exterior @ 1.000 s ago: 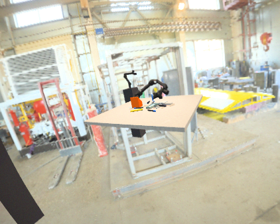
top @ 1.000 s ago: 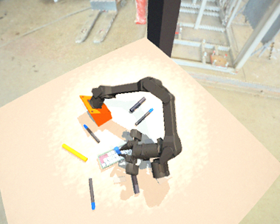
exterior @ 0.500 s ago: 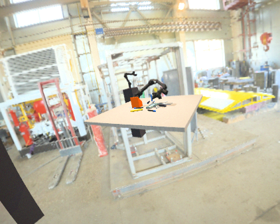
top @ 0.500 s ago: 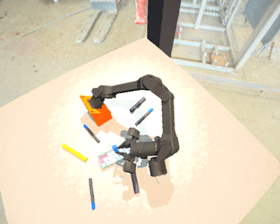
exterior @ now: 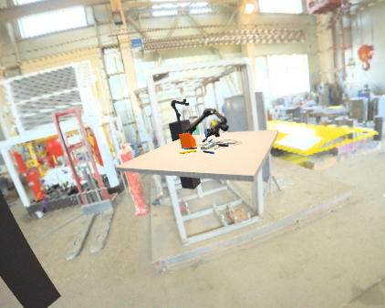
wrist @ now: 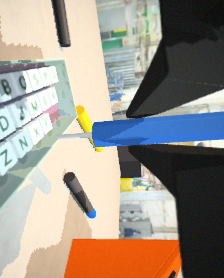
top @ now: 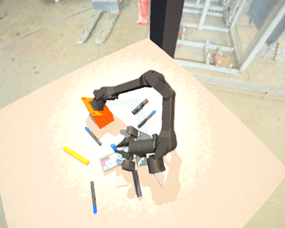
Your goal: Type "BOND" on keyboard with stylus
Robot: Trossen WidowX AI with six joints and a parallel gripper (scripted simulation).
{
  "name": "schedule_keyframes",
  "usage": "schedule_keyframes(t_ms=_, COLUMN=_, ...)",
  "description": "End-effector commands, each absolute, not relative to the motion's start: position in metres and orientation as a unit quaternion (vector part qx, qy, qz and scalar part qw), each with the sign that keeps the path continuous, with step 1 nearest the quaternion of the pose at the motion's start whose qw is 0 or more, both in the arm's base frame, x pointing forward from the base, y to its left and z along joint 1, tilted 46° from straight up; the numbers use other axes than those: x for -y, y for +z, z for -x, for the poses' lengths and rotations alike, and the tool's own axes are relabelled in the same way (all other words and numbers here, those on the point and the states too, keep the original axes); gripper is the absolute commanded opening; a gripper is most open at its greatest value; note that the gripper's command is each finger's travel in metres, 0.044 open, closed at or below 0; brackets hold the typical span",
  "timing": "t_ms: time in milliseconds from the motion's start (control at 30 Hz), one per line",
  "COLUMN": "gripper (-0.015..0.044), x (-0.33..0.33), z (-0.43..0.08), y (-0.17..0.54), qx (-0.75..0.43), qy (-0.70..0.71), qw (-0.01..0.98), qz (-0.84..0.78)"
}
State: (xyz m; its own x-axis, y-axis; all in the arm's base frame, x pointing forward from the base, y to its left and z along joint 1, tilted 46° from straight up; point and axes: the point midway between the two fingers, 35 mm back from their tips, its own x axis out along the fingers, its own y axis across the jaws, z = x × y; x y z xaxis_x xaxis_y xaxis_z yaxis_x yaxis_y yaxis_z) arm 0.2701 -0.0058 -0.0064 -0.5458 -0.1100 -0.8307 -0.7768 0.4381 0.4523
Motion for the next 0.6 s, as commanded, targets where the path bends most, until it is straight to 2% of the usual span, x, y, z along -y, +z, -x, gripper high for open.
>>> schedule_keyframes(t_ms=0, gripper=0.0000, x=-0.0007, z=-0.2679, y=-0.0124, qx=-0.761, qy=0.443, qw=0.374, qz=0.291)
schedule_keyframes(t_ms=100, gripper=0.0000, x=-0.0007, z=-0.2679, y=-0.0124, qx=-0.761, qy=0.443, qw=0.374, qz=0.291)
schedule_keyframes(t_ms=200, gripper=0.0079, x=-0.0029, z=-0.2679, y=-0.0143, qx=-0.761, qy=0.443, qw=0.374, qz=0.291)
schedule_keyframes(t_ms=567, gripper=0.0081, x=-0.0029, z=-0.2679, y=-0.0143, qx=-0.761, qy=0.443, qw=0.374, qz=0.291)
